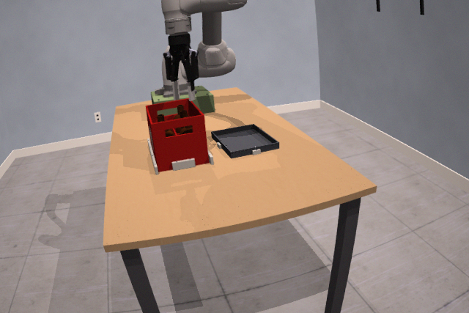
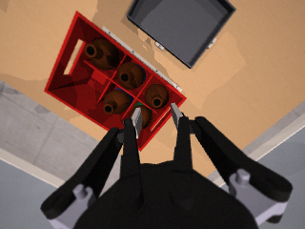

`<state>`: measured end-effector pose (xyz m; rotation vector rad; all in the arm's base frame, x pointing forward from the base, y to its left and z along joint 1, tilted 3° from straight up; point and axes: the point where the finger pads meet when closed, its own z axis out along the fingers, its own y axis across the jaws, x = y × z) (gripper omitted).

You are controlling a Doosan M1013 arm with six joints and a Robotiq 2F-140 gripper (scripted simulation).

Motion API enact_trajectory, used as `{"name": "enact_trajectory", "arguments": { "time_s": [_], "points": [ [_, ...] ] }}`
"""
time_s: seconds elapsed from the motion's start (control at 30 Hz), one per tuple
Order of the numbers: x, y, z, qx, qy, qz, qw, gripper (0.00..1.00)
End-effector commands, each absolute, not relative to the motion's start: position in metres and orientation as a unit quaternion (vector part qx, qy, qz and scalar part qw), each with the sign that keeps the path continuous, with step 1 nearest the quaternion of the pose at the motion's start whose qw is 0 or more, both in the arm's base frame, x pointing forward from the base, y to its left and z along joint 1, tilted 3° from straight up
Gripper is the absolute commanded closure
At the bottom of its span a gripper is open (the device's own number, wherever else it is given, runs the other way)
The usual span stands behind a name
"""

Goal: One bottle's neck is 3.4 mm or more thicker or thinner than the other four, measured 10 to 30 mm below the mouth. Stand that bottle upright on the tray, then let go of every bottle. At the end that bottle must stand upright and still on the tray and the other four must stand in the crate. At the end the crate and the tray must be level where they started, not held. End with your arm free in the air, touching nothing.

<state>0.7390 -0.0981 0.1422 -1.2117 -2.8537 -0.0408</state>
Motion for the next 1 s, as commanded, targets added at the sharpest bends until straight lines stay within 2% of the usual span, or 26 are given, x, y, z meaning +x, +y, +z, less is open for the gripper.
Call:
{"name": "enact_trajectory", "arguments": {
  "time_s": [0.0, 0.97],
  "points": [
    [0.739, -0.095, 0.143, -0.391, -0.920, -0.014, 0.019, 0.62],
    [0.739, -0.094, 0.125, -0.391, -0.920, -0.014, 0.019, 0.62]
  ]
}}
